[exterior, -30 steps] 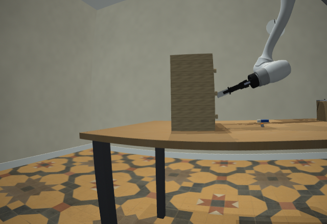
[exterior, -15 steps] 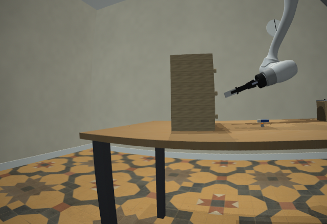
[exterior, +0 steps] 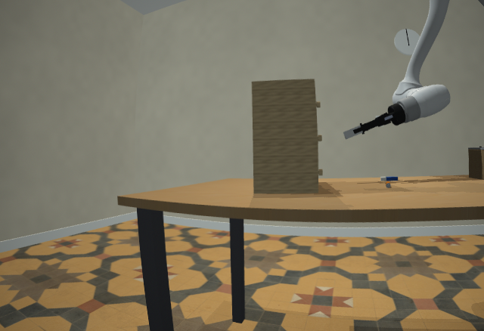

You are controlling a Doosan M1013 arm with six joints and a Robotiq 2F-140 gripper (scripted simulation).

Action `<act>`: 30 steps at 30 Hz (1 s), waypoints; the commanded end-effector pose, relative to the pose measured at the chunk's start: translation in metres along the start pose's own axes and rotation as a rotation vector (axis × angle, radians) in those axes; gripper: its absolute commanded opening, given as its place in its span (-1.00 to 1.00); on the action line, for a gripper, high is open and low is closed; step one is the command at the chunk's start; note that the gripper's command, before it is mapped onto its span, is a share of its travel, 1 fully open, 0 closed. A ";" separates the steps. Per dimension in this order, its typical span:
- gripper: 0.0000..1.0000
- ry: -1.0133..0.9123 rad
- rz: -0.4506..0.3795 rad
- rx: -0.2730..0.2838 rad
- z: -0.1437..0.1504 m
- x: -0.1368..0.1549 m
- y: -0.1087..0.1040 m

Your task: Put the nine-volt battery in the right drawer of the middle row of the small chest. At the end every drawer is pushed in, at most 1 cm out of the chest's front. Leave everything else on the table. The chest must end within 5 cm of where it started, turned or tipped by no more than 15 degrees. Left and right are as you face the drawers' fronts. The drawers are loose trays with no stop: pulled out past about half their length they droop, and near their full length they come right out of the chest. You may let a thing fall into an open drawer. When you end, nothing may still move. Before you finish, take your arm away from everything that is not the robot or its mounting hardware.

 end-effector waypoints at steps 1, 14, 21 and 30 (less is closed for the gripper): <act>-1.00 0.000 0.000 0.000 0.000 0.000 -0.006; -1.00 0.000 -0.012 0.002 0.000 -0.002 -0.008; -1.00 0.000 -0.060 0.011 -0.001 -0.006 -0.013; -1.00 0.000 -0.161 0.030 -0.003 -0.016 -0.023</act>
Point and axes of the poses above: the point where the finger pads meet when closed, its own y axis out along the fingers, its own z axis across the jaws, x = y × z, the point moved 5 cm from there along -y, back along the fingers, and after that the axes turned 11 degrees about y, right-handed, at the moved point
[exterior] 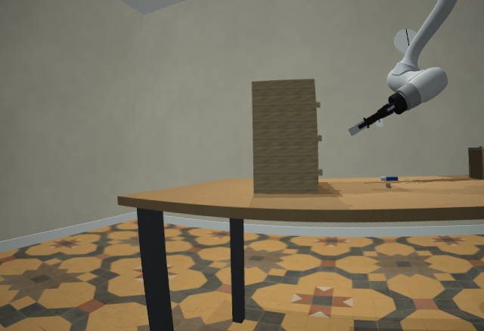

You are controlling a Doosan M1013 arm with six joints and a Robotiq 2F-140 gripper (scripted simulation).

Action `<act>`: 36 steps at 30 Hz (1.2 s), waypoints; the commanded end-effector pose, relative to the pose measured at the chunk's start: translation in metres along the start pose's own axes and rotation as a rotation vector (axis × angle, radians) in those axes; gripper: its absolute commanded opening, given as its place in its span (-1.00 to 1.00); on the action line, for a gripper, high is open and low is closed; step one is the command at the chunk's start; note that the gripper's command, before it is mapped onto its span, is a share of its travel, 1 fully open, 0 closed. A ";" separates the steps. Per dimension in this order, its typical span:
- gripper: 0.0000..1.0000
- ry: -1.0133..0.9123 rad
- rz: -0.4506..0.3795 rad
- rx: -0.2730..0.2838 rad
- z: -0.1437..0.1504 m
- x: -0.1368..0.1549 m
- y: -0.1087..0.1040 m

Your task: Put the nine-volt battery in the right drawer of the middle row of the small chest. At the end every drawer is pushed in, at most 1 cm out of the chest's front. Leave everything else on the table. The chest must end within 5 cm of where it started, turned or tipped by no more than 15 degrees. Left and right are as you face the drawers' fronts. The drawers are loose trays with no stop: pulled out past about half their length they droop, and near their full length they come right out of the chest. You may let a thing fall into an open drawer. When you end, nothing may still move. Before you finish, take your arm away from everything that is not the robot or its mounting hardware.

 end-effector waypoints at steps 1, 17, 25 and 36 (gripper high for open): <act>-1.00 0.002 -0.035 0.000 -0.001 -0.003 -0.003; -1.00 0.002 -0.265 0.043 -0.005 -0.021 -0.027; -1.00 0.001 -0.374 0.065 -0.006 -0.030 -0.038; -1.00 0.001 -0.505 0.090 -0.008 -0.040 -0.050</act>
Point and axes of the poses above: the point where the finger pads meet when closed, its own y axis out along the fingers, its own z axis across the jaws, x = y × z, the point moved 5 cm from there along -y, back along the fingers, and after that the axes turned 11 degrees about y, right-handed, at the moved point
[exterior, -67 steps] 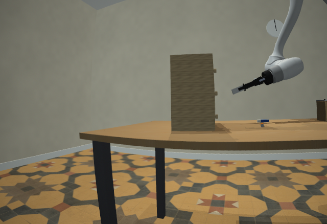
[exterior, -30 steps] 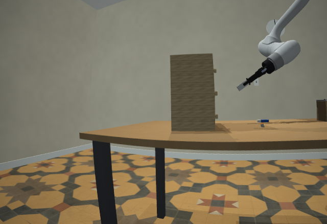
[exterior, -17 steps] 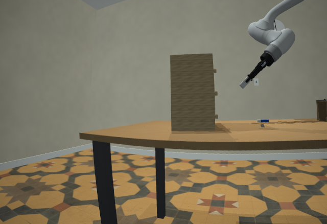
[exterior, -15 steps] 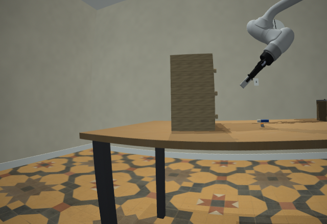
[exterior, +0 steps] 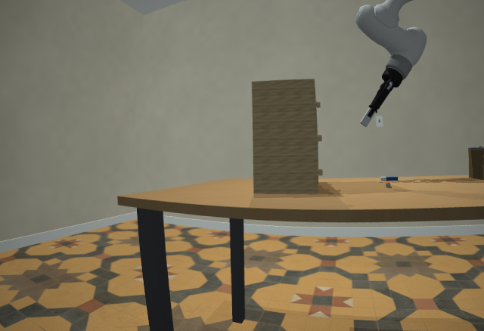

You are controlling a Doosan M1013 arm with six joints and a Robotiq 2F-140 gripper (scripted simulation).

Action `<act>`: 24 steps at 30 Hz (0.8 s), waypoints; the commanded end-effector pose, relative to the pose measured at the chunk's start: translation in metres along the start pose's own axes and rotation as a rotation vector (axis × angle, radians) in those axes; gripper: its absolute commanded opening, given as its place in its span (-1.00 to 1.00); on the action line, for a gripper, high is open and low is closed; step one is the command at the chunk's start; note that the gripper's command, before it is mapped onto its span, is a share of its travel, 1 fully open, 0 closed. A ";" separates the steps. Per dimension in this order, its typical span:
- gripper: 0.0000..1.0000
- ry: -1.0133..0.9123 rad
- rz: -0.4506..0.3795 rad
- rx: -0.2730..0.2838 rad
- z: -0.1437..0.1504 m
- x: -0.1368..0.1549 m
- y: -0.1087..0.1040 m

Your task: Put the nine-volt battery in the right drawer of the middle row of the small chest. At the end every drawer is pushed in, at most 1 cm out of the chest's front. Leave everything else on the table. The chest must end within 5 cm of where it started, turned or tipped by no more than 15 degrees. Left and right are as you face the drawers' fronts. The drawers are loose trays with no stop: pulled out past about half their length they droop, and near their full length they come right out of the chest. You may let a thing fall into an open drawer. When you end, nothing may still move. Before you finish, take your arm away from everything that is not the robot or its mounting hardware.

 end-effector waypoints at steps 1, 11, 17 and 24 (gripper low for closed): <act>-1.00 0.007 -0.100 0.008 -0.003 -0.005 -0.005; -1.00 0.006 -0.315 0.049 -0.004 -0.012 -0.028; -1.00 0.005 -0.422 0.070 -0.004 -0.015 -0.039; -1.00 0.004 -0.556 0.096 -0.005 -0.019 -0.052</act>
Point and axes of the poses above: the point where the finger pads meet when closed, its own y axis out along the fingers, its own z axis across the jaws, x = y × z, the point moved 5 cm from there along -y, back along the fingers, and after that the axes turned 11 degrees about y, right-handed, at the moved point
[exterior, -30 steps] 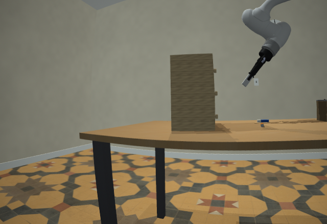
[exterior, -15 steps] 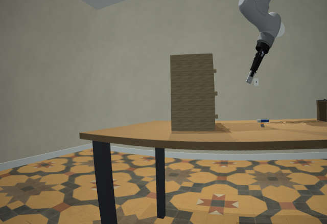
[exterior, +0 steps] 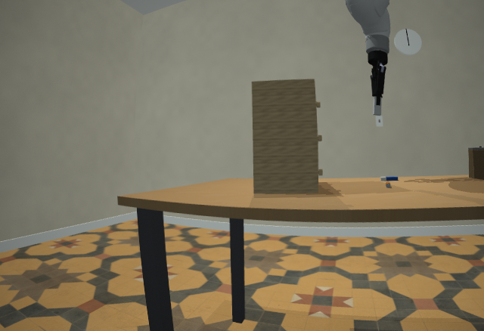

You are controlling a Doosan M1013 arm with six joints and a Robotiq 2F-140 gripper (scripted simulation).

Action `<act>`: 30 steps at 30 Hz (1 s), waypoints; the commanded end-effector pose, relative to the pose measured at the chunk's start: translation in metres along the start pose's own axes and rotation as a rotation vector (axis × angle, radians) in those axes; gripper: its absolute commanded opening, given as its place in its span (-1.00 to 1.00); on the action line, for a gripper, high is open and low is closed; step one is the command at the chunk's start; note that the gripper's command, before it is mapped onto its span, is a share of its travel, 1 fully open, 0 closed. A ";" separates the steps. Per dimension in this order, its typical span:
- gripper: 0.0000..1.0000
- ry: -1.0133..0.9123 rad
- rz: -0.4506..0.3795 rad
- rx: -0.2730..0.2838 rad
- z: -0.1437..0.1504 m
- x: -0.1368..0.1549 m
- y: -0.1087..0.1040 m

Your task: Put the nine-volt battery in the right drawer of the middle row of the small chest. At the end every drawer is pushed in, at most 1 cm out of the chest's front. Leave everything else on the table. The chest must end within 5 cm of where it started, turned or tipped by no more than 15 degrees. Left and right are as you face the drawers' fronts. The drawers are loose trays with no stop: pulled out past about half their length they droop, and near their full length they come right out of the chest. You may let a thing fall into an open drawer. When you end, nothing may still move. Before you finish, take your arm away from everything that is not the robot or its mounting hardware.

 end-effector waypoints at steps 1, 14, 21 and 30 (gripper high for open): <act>-1.00 0.000 -0.056 0.009 -0.001 0.001 -0.004; -1.00 0.000 -0.119 0.022 -0.001 0.002 -0.010; -1.00 0.000 -0.120 0.022 -0.001 0.002 -0.010; 1.00 0.000 -0.120 0.022 -0.001 0.002 -0.010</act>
Point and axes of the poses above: the point where the finger pads meet when closed, its own y axis out along the fingers, its own z axis across the jaws, x = y × z, the point moved 5 cm from there along -y, back along the fingers, and after that the axes turned 11 degrees about y, right-handed, at the moved point
